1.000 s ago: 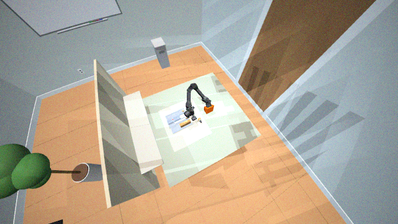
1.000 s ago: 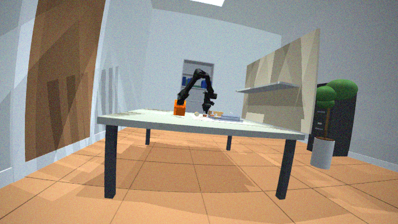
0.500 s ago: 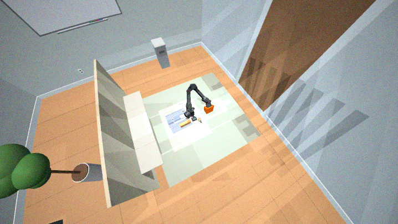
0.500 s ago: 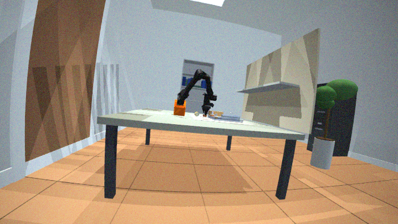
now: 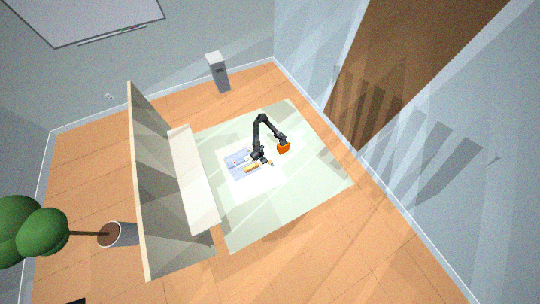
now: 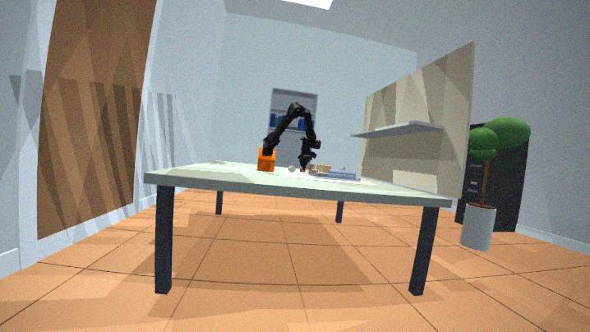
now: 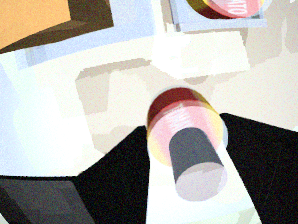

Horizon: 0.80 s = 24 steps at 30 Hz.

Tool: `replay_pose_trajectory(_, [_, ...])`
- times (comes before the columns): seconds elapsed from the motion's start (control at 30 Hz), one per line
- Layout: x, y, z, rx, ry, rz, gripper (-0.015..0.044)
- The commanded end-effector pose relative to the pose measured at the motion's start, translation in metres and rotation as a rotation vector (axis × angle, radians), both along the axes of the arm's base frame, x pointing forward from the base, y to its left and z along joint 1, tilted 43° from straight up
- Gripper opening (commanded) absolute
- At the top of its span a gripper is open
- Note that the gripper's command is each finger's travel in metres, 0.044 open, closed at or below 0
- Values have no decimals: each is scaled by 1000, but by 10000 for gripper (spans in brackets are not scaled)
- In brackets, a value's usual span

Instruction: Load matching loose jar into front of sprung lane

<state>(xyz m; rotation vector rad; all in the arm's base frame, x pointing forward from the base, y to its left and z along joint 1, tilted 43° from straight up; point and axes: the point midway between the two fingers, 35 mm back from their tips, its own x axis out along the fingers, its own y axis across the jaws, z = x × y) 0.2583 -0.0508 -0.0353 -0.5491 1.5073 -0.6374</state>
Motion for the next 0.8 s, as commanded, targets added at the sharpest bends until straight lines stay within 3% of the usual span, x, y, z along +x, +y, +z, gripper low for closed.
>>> replay_pose_trajectory(0.0, [8,15,13,11,-22,3,0])
replay_pose_trajectory(0.4, [8,66,70,9,-21,2,0])
replay_pose_trajectory(0.77, [21,32,60,12,-10,16,0])
